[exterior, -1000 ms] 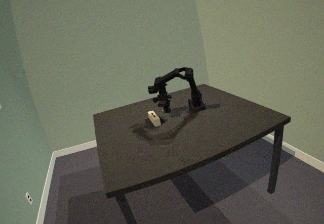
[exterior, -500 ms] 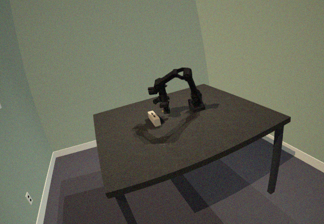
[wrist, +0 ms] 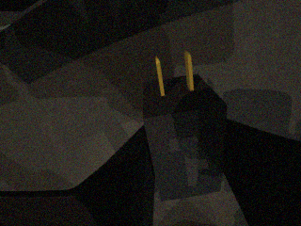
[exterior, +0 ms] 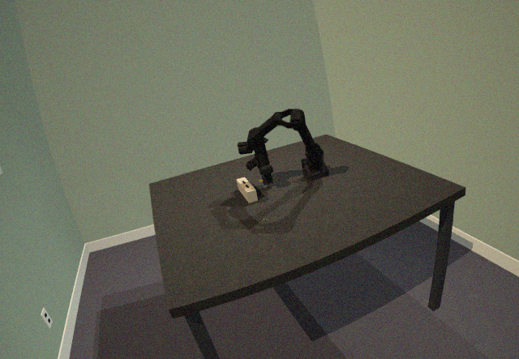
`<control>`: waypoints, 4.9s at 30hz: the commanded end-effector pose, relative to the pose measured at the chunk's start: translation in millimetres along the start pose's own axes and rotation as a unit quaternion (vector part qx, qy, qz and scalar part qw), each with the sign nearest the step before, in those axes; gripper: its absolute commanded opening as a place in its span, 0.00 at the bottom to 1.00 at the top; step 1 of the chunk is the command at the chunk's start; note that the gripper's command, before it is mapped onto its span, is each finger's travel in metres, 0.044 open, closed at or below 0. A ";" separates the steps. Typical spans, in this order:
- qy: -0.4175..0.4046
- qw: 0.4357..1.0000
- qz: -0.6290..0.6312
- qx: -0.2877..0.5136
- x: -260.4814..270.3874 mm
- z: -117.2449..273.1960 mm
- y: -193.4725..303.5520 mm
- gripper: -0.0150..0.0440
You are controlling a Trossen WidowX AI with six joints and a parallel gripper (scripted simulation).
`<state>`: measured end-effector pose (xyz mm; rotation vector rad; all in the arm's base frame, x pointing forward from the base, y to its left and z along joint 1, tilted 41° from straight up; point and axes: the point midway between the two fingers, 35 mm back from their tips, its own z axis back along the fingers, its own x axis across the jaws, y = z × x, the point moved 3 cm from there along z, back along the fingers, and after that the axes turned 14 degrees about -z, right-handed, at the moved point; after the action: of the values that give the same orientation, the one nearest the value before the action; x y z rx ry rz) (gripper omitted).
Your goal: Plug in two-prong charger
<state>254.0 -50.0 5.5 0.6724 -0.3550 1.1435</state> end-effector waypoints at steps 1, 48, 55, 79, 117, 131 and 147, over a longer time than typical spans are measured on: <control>0.004 1.000 0.028 0.003 -6.0 -5.8 -0.1 0.25; 0.008 0.996 0.091 0.001 6.2 -12.2 -46.8 0.25; 0.008 0.996 0.091 0.001 6.1 -12.1 -47.0 0.25; 0.008 0.996 0.091 0.001 7.9 -12.0 -49.1 0.25; 0.008 0.996 0.091 0.001 11.5 -11.5 -57.7 0.25; 0.008 0.996 0.091 0.001 13.4 -11.2 -61.7 0.25; 0.008 0.996 0.092 0.001 15.7 -10.8 -66.6 0.25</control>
<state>317.8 -48.8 -14.2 0.6411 -0.4029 1.3284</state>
